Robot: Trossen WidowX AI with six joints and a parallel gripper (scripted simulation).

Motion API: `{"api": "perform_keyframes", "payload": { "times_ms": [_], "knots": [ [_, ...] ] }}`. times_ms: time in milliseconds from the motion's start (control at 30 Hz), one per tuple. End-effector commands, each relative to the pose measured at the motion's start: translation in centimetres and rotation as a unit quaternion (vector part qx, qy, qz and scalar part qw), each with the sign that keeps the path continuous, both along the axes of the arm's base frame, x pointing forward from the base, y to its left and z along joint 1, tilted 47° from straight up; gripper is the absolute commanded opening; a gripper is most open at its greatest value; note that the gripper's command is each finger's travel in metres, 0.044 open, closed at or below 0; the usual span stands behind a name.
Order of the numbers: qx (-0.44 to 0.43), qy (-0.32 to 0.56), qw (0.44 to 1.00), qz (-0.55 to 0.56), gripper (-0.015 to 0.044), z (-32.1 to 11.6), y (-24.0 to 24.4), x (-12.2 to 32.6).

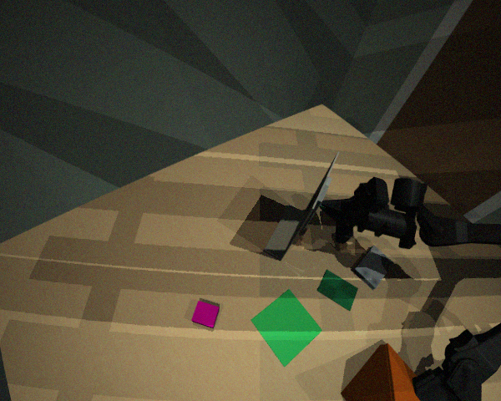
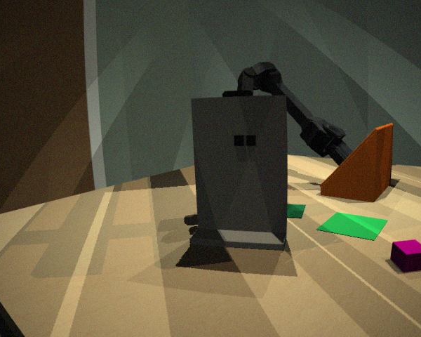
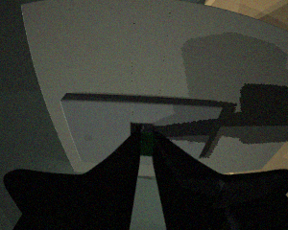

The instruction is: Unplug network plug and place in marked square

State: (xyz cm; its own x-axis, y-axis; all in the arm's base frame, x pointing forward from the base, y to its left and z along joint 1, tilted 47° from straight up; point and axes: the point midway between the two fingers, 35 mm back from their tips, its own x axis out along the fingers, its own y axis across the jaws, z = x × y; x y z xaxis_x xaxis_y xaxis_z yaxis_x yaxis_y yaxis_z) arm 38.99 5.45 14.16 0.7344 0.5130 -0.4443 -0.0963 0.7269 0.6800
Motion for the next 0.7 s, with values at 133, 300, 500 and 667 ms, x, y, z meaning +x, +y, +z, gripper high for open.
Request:
{"api": "perform_keyframes", "payload": {
  "times_ms": [133,300,500,667],
  "knots": [
    [0.001,0.001,1.0,-0.001,0.0,0.1,-0.1,-0.2],
    [0.001,0.001,1.0,-0.001,0.0,0.1,-0.2,-0.4],
    [0.001,0.001,1.0,-0.001,0.0,0.2,-0.3,-0.8],
    [0.001,0.001,1.0,-0.001,0.0,0.3,-0.5,-1.0]
  ]
}}
